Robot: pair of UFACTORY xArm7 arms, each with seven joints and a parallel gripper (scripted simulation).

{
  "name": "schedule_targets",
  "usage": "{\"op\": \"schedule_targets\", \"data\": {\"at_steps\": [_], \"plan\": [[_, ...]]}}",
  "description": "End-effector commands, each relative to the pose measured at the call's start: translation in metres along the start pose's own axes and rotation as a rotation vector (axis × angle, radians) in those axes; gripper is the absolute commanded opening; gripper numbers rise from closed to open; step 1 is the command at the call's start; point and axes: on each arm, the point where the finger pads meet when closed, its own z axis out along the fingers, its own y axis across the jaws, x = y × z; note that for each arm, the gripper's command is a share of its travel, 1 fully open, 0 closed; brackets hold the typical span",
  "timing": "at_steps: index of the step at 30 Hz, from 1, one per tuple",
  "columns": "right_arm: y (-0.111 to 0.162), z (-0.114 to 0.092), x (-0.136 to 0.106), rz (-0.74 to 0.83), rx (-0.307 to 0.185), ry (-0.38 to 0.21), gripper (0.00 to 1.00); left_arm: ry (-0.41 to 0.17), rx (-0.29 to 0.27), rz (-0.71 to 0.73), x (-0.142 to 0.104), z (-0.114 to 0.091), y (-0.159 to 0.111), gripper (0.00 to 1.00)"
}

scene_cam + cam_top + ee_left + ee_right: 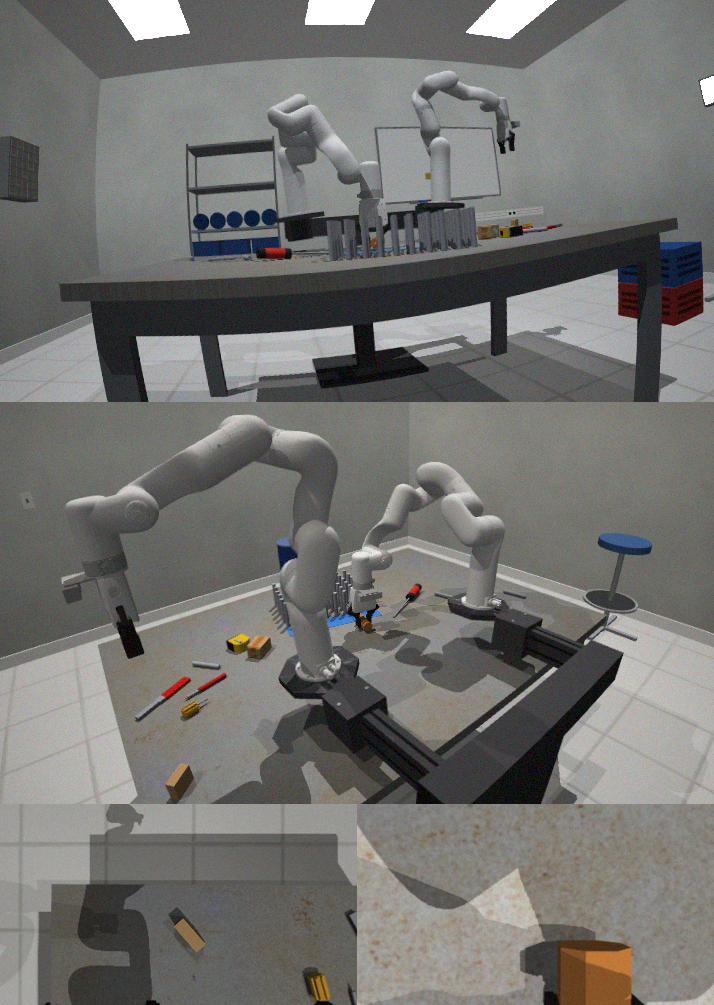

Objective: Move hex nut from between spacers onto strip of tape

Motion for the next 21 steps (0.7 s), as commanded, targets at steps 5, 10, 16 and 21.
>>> {"op": "schedule_targets", "data": {"at_steps": [5, 10, 16, 21], "plan": [[0.002, -0.002, -0.006, 0.000, -0.004, -0.003, 0.00, 0.005, 0.000, 0.000, 0.001, -0.002, 0.000, 1.00], [0.002, -0.002, -0.016, 0.000, -0.004, -0.003, 0.00, 0.005, 0.000, 0.000, 0.001, -0.002, 0.000, 1.00], [0.002, -0.002, -0.030, 0.000, -0.004, -0.003, 0.00, 0.005, 0.000, 0.000, 0.001, -0.002, 0.000, 1.00], [0.002, -0.002, -0.037, 0.000, -0.004, -0.003, 0.00, 0.005, 0.000, 0.000, 0.001, -0.002, 0.000, 1.00]]}}
